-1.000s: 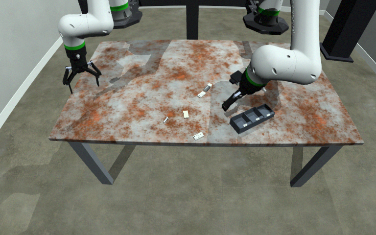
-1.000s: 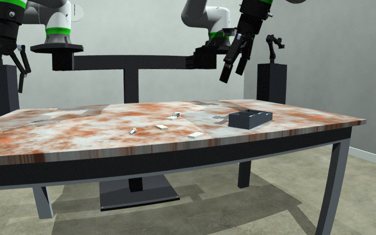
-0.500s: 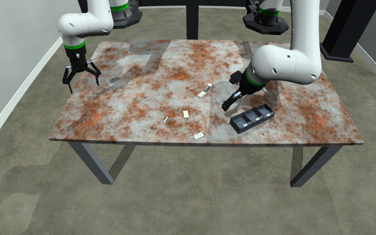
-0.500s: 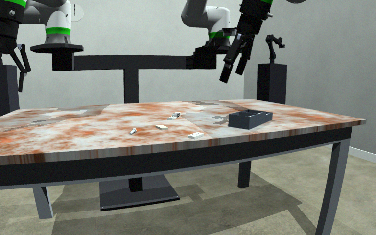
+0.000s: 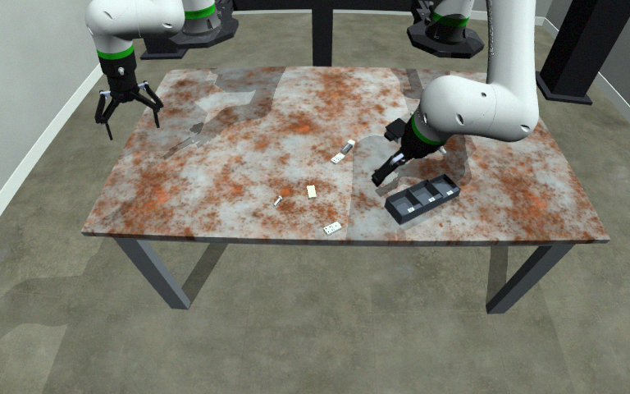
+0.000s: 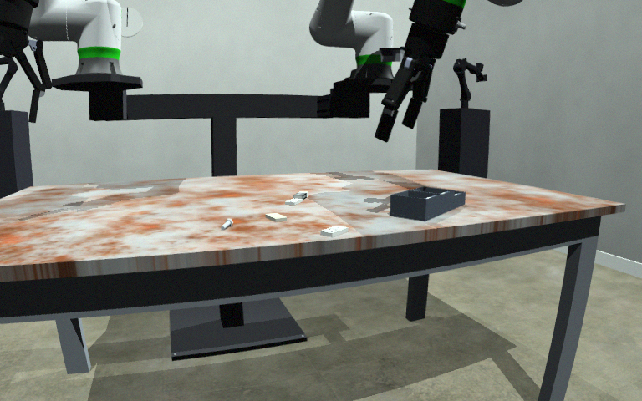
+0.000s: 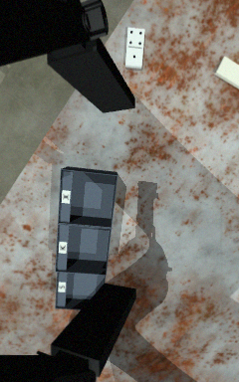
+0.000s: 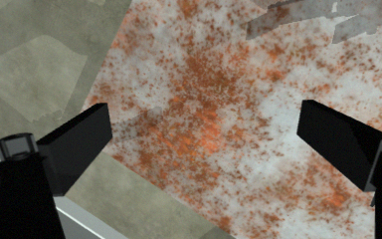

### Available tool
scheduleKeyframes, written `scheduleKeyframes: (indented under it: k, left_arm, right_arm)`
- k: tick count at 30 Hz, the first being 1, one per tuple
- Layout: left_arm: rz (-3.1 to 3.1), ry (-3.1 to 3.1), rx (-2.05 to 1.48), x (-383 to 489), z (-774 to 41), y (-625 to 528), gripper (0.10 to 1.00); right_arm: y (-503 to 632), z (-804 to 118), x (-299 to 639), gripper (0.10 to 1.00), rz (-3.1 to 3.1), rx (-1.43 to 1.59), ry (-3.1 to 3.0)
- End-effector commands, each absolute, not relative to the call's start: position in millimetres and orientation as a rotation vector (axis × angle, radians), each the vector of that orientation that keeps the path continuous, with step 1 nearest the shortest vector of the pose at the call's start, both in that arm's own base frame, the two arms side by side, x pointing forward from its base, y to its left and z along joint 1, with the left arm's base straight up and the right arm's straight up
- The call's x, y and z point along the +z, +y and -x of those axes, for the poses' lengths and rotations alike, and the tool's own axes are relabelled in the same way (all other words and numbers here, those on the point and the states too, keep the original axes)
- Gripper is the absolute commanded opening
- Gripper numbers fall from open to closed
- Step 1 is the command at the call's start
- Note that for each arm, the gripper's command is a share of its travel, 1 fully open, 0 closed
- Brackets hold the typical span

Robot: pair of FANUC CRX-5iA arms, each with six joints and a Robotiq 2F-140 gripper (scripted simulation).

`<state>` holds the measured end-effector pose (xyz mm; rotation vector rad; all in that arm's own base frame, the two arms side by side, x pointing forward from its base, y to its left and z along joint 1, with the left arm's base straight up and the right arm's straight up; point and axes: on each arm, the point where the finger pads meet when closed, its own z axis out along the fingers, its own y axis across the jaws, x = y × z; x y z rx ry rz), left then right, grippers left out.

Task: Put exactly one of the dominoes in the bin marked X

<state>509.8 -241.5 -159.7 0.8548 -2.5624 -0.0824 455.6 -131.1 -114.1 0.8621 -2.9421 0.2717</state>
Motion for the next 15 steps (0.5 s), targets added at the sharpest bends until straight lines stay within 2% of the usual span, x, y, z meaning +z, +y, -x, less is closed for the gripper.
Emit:
scheduleKeyframes:
  k: [1, 15]
  left_arm:
    - [-0.855, -2.564, -0.081, -159, -511, -242, 1.0]
    - [-0.855, -2.564, -0.081, -159, -511, -242, 1.0]
  right_arm:
    - [-131, -456, -82, 1.0, -0.862, 0.272, -2.943]
    - [-131, -456, -47, 1.0, -0.862, 0.272, -2.943]
